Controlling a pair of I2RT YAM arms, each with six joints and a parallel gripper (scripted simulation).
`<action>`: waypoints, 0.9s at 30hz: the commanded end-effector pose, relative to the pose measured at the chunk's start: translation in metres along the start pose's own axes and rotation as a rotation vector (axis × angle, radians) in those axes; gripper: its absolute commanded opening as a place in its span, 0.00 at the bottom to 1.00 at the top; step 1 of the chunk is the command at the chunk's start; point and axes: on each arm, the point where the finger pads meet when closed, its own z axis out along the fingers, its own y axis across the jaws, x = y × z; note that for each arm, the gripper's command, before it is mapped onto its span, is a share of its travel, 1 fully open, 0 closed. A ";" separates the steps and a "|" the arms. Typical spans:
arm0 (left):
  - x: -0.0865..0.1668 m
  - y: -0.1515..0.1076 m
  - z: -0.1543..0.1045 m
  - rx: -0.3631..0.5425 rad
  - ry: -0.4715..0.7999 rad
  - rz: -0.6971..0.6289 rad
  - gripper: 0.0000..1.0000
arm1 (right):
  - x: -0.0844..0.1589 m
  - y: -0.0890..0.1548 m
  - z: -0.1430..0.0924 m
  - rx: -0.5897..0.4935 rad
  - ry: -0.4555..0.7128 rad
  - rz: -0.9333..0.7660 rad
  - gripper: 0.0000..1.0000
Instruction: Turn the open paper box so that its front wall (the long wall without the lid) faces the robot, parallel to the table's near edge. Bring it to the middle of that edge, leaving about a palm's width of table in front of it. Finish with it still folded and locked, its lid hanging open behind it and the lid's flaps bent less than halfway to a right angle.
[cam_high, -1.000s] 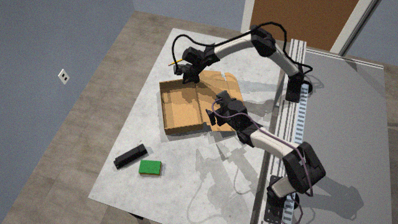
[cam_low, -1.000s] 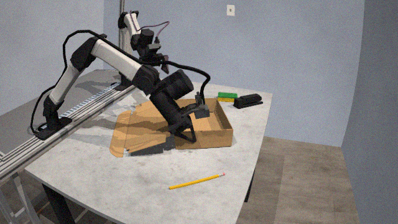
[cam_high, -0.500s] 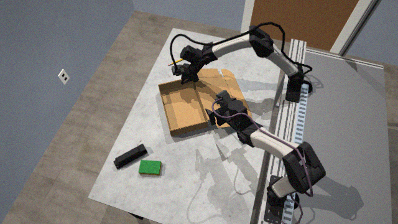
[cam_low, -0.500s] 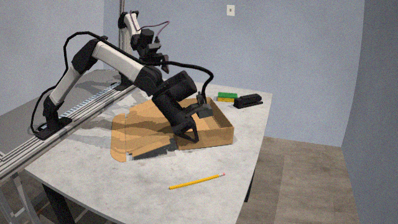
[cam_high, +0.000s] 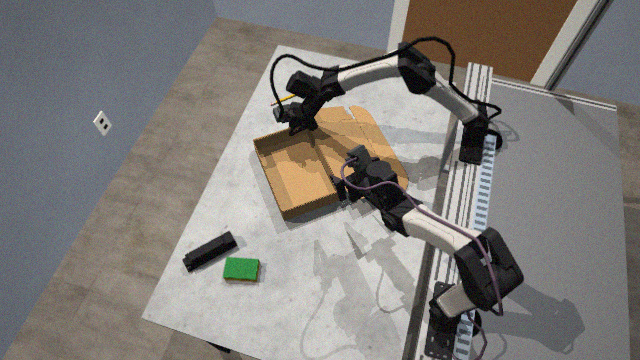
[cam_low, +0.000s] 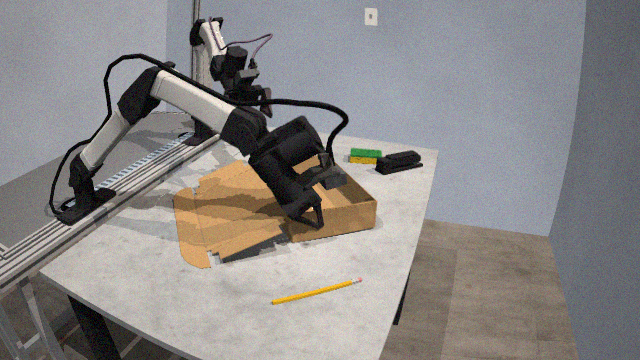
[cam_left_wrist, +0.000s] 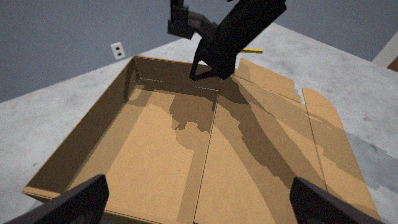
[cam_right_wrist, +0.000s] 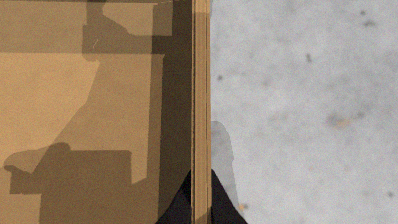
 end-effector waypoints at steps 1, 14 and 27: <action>-0.026 0.005 0.002 -0.014 -0.068 -0.007 1.00 | 0.002 -0.003 0.001 -0.030 0.013 -0.018 0.00; -0.025 0.005 0.003 -0.014 -0.065 -0.007 1.00 | -0.004 -0.004 -0.006 -0.023 -0.001 -0.015 0.11; -0.051 -0.009 -0.007 0.041 -0.140 0.029 1.00 | -0.007 -0.002 -0.067 -0.022 -0.012 -0.024 1.00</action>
